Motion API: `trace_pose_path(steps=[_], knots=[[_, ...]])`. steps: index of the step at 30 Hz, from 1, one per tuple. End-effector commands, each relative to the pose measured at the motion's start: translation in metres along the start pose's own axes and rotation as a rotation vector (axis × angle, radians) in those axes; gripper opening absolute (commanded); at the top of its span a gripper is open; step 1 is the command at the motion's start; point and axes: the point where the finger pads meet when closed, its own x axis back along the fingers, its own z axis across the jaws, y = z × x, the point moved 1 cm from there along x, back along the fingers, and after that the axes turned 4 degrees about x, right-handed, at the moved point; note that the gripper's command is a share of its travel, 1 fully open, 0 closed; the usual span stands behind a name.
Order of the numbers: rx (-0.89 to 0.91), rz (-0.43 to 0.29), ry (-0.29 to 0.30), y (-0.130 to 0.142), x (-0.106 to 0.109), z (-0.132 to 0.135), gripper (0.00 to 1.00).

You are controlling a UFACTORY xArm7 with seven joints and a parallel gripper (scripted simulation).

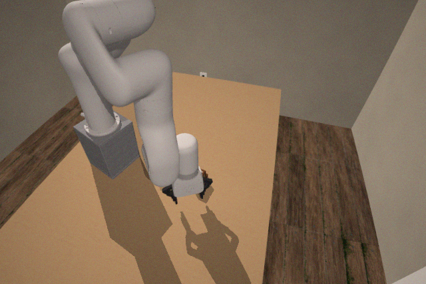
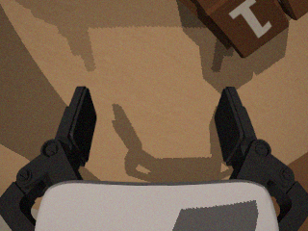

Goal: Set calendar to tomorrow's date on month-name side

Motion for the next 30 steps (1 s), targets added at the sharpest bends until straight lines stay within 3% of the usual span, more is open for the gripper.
trace_pose_path(steps=[1, 11, 30], knots=[[0.0, -0.002, 0.002, 0.001, 0.011, 0.001, 1.0], [0.0, -0.002, 0.002, 0.001, 0.032, 0.001, 1.0], [0.0, -0.002, 0.002, -0.016, 0.032, 0.031, 1.0]])
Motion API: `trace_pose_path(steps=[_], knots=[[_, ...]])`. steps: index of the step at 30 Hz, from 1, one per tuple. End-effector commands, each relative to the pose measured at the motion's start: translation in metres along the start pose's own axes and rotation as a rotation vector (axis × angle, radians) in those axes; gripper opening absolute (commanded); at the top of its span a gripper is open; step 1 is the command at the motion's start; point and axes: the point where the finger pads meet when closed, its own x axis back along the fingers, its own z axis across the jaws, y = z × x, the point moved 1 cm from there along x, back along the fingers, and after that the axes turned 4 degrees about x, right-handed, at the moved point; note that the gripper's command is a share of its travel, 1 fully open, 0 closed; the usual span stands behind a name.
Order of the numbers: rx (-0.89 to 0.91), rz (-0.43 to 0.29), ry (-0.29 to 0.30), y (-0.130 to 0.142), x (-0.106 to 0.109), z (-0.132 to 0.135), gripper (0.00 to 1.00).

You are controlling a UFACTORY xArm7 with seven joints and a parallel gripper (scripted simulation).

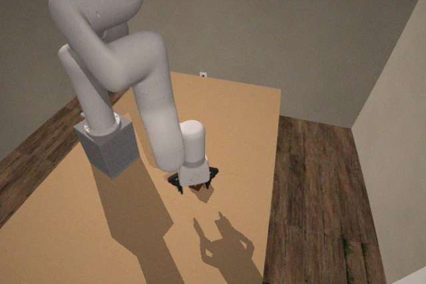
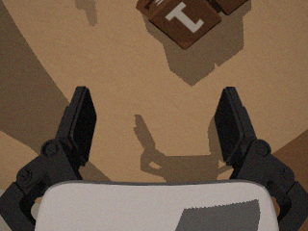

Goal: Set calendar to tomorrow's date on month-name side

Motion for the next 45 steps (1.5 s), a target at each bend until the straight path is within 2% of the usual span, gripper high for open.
trace_pose_path(steps=[1, 5, 11, 18, 45], knots=[[0.002, -0.002, 0.003, -0.005, 0.001, 0.01, 1.0], [0.002, -0.002, 0.003, -0.012, 0.001, 0.023, 1.0], [0.002, -0.002, 0.003, -0.014, 0.001, 0.026, 1.0], [0.002, -0.002, 0.003, -0.027, 0.001, 0.048, 1.0], [0.002, -0.002, 0.003, -0.055, 0.001, 0.097, 1.0]])
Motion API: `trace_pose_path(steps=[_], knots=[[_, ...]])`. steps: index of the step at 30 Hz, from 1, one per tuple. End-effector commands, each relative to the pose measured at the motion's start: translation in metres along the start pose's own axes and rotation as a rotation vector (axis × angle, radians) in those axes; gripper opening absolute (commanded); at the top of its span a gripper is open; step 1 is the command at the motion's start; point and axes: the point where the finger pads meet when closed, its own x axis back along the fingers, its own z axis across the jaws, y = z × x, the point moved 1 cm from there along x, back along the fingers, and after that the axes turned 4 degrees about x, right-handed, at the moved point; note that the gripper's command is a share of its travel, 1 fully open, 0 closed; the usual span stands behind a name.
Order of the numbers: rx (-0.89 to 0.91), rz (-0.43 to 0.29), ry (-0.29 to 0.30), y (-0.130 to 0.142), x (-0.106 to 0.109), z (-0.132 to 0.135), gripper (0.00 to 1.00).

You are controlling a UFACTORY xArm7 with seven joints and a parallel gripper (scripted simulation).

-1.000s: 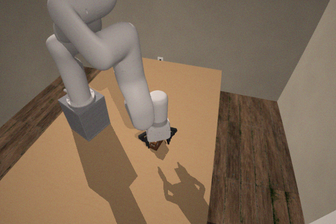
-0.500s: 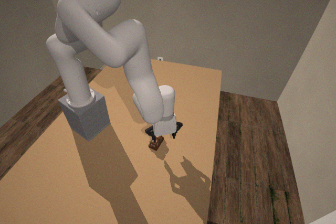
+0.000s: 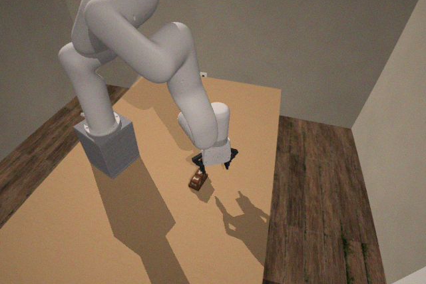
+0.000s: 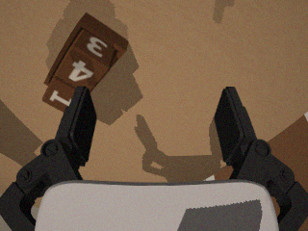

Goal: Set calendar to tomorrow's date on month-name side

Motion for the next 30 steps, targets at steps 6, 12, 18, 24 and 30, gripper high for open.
trace_pose_path(steps=[6, 12, 18, 24, 30], knots=[[-0.004, -0.003, 0.0, -0.004, 0.0, 0.011, 1.0], [-0.004, -0.003, 0.0, -0.012, 0.0, 0.025, 1.0], [-0.004, -0.003, 0.0, -0.016, 0.0, 0.031, 1.0], [-0.004, -0.003, 0.0, -0.026, 0.0, 0.049, 1.0], [-0.004, -0.003, 0.0, -0.026, -0.002, 0.049, 1.0]])
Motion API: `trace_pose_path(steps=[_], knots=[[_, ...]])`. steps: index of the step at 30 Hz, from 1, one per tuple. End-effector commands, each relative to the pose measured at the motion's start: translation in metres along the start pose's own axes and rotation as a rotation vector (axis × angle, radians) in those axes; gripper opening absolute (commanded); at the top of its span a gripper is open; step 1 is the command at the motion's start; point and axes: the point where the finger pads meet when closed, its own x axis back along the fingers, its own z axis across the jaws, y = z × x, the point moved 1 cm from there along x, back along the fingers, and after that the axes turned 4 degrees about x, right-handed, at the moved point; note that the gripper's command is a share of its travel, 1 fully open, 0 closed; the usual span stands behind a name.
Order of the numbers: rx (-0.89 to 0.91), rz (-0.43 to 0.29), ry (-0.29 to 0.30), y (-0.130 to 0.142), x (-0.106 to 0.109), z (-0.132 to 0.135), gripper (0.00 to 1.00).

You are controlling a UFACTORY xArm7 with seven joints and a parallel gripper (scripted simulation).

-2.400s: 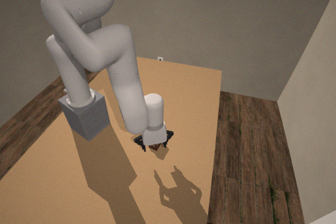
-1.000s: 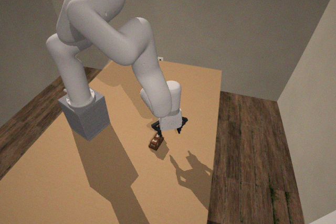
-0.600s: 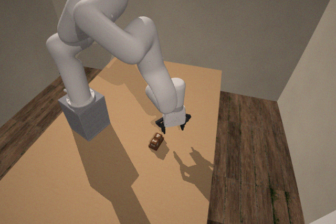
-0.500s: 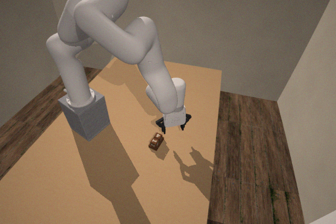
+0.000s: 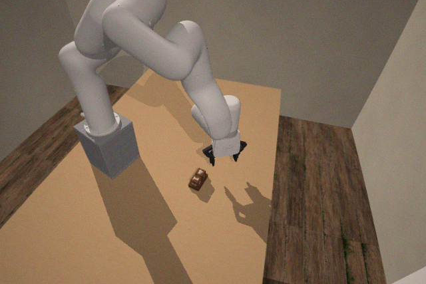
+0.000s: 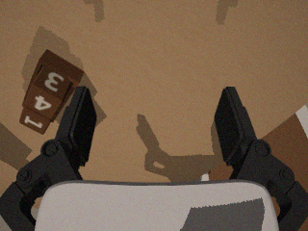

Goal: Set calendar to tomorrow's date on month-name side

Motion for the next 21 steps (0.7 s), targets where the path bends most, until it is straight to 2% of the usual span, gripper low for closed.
trace_pose_path(steps=[1, 12, 21], knots=[[0.001, -0.001, 0.004, 0.0, -0.001, 0.002, 1.0], [0.001, -0.001, 0.004, 0.0, -0.011, 0.002, 1.0], [0.001, -0.001, 0.004, 0.0, -0.012, 0.002, 1.0]])
